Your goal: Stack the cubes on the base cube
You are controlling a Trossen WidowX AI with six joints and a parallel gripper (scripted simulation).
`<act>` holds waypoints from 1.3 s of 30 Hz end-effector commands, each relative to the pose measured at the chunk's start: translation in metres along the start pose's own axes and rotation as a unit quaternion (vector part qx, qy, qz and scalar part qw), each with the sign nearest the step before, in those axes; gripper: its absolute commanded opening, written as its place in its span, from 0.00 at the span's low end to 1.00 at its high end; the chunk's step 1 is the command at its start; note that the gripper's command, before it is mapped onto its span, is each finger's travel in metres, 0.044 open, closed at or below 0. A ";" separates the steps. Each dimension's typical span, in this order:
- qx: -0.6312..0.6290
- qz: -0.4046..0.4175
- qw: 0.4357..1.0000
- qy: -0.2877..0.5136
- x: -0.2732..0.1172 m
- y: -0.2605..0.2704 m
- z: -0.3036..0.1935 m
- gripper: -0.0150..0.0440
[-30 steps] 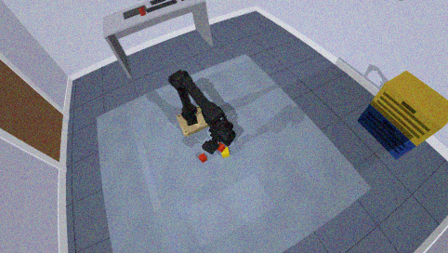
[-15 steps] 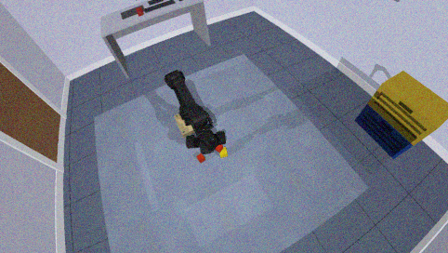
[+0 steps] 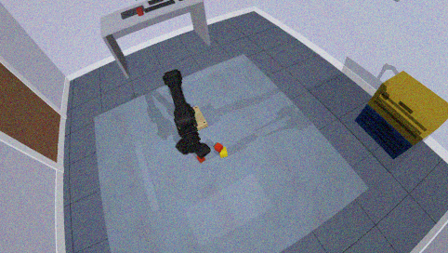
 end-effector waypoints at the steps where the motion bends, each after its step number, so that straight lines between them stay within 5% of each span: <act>1: 0.033 0.004 0.999 -0.001 -0.004 -0.001 0.002 0.70; 14: 0.033 0.004 0.999 -0.001 0.057 -0.001 0.002 0.70; 39: 0.033 0.004 0.999 -0.001 0.094 0.000 0.002 0.70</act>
Point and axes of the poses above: the point midway between the two fingers, 35 mm back from their tips, its own x axis out along the fingers, its own y axis across the jaws, z = x × y, the point moved 3 cm from there along -x, back along the fingers, and after that the axes turned 15 degrees about -x, right-handed, at the moved point
